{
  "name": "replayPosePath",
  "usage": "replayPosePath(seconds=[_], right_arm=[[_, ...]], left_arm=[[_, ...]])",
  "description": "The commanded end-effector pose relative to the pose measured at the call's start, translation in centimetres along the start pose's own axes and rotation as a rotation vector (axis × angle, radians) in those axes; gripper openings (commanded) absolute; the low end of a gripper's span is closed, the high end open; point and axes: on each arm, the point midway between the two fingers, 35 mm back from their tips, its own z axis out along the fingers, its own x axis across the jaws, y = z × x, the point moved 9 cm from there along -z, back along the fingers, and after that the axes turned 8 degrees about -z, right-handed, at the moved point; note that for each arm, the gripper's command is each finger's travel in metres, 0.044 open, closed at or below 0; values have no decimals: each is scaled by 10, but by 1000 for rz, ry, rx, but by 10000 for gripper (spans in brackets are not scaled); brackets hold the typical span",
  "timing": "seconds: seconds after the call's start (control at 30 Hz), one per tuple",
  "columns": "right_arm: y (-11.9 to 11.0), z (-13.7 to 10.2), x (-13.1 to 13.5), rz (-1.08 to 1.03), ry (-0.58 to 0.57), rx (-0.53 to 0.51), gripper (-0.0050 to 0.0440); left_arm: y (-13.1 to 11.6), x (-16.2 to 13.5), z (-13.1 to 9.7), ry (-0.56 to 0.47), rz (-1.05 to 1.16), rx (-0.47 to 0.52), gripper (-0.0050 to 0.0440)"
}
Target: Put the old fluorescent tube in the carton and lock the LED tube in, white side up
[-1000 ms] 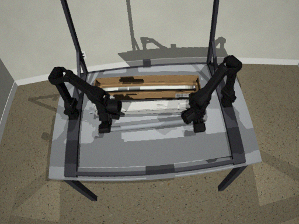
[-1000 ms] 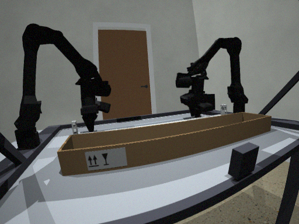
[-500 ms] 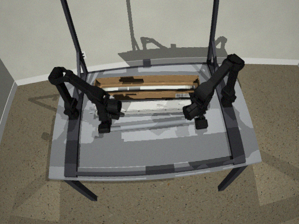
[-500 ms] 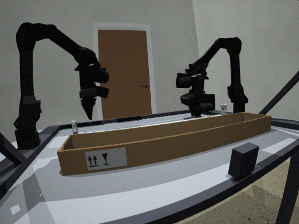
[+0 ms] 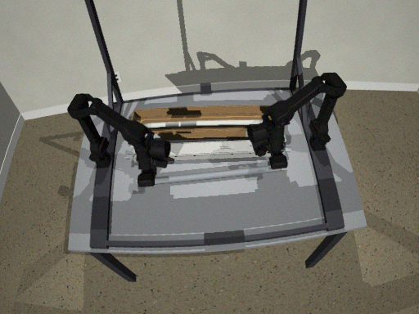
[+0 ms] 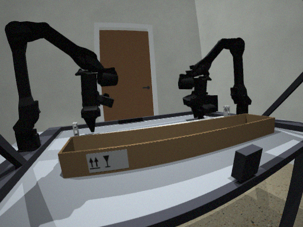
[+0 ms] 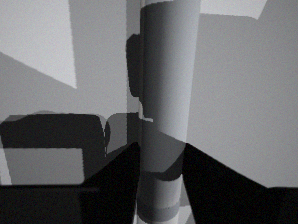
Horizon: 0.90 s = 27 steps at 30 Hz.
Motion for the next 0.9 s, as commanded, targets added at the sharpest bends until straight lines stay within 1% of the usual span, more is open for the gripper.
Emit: replayPosePath(seconds=[0.0, 0.17, 0.33, 0.43, 0.5, 0.57, 0.63, 0.87], right_arm=[[3, -8, -4, 11, -20, -33, 73], [3, -8, -4, 11, -20, -33, 73], [3, -8, -4, 11, -20, -33, 73], [3, -8, -4, 11, -20, -33, 73], [3, -8, -4, 11, -20, -33, 73], [3, -8, -4, 11, -20, -33, 73], [3, -8, -4, 11, -20, -33, 73], [3, -8, -4, 11, -20, -33, 73]], left_arm=[[-1, -8, -1, 84, -30, -50, 230], [0, -7, 22, 87, -26, -30, 230], [0, -5, 29, 87, -29, -29, 230], [8, -3, 28, 88, -28, -46, 230], [8, -4, 28, 87, -26, -47, 182], [8, -4, 28, 87, -26, -47, 182], [6, -5, 27, 84, -29, -49, 134], [3, -5, 27, 86, -28, -50, 40]])
